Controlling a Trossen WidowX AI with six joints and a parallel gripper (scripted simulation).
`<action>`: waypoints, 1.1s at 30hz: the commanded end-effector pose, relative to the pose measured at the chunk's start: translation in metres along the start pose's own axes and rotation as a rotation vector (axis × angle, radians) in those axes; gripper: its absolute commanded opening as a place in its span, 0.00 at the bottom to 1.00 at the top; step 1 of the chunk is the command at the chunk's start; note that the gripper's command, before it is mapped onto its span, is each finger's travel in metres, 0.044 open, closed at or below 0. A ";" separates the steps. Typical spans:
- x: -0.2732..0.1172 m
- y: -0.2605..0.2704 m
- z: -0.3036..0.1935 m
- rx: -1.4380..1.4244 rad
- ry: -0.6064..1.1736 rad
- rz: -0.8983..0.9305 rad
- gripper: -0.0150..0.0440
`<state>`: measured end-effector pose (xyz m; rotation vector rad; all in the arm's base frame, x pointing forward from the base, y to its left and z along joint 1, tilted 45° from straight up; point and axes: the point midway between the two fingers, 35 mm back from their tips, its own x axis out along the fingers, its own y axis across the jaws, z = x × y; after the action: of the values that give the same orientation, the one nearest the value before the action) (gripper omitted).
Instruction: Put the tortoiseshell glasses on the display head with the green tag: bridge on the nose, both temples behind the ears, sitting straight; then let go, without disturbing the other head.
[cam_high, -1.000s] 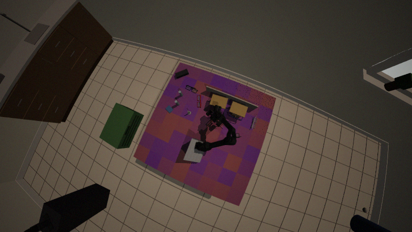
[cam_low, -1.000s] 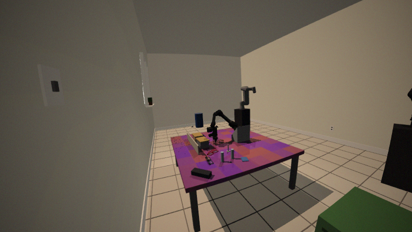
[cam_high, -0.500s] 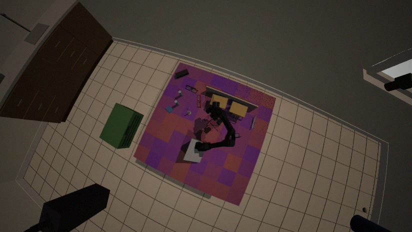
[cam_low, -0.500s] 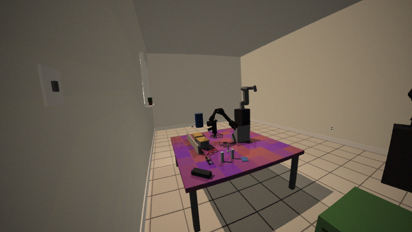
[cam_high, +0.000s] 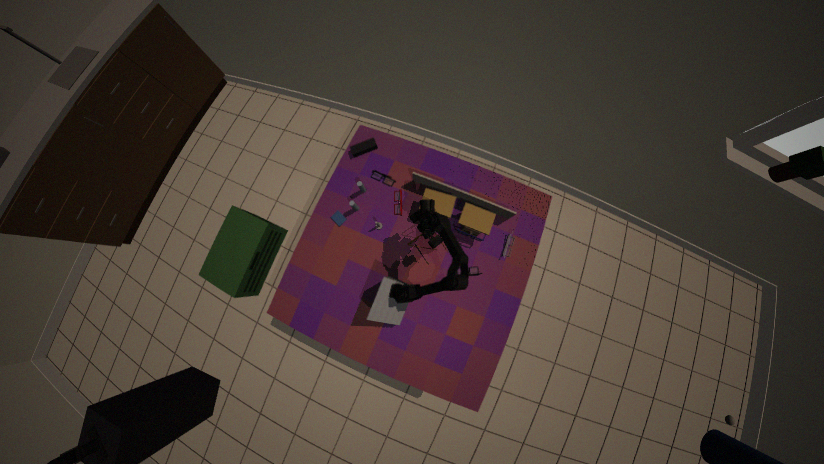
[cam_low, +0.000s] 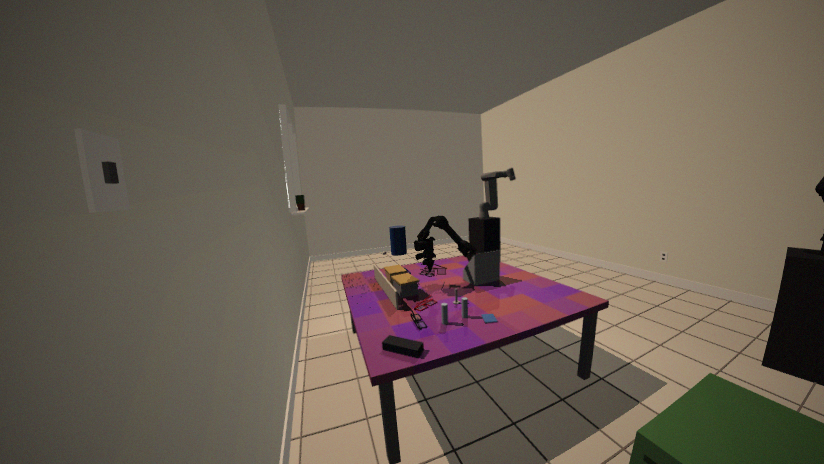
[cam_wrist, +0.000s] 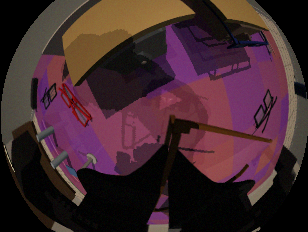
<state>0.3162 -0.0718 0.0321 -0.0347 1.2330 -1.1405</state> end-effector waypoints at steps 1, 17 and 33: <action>-0.003 0.016 -0.007 0.112 0.003 0.008 0.25; -0.007 0.067 -0.037 0.535 0.013 0.017 0.25; -0.007 0.114 -0.076 0.961 0.019 0.013 0.25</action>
<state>0.3351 0.0174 -0.0491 0.6260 0.6711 -1.5766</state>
